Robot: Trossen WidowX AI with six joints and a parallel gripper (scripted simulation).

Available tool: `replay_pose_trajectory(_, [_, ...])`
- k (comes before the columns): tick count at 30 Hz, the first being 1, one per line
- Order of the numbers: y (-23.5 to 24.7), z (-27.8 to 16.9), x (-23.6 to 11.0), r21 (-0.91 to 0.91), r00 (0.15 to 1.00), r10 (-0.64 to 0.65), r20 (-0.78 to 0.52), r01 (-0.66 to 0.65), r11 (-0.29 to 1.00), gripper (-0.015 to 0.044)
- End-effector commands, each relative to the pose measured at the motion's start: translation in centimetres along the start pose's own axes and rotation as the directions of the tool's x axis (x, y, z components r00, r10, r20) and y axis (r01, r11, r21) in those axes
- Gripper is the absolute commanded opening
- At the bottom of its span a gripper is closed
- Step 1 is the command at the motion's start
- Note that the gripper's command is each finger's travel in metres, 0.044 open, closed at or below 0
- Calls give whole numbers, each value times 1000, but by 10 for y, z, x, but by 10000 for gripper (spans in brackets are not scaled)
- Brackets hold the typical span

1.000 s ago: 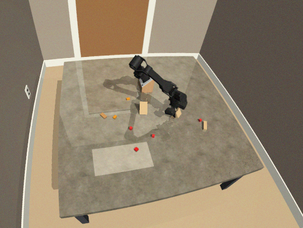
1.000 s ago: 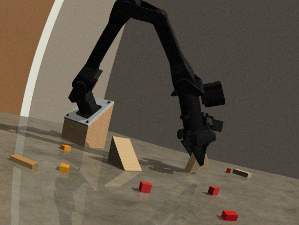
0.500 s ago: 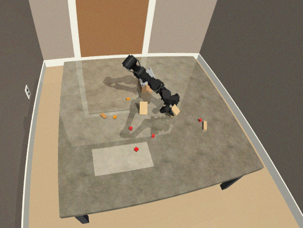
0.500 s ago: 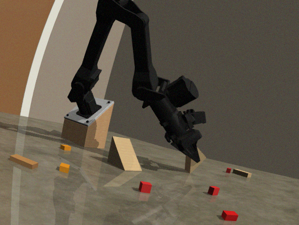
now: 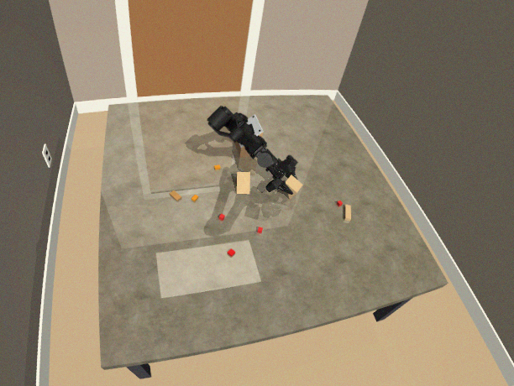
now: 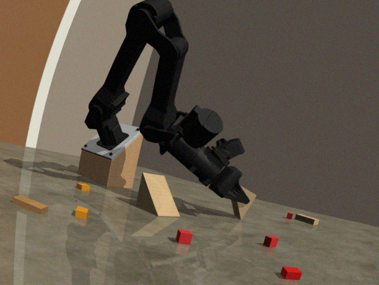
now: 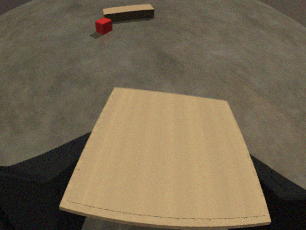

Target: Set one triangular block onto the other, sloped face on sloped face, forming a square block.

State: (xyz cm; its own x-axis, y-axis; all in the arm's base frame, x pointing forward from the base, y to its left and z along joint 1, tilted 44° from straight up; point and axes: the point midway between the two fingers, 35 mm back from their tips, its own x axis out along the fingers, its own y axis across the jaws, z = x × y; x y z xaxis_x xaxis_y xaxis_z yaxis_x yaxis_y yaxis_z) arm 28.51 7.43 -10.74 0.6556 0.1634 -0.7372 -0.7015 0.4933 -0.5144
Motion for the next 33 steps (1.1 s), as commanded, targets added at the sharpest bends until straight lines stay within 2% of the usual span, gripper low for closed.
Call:
replay_pose_trajectory(1, [-1,0,0,10,1000,-5,-9,5,1000,131])
replay_pose_trajectory(13, [-1,0,0,10,1000,-5,-9,5,1000,440])
replay_pose_trajectory(23, [-1,1,0,10,1000,-5,-9,5,1000,440])
replay_pose_trajectory(28, [-3,36,-11,10,1000,0,-9,0,1000,440])
replay_pose_trajectory(33, [-1,79,-36,8,1000,0,-4,0,1000,440])
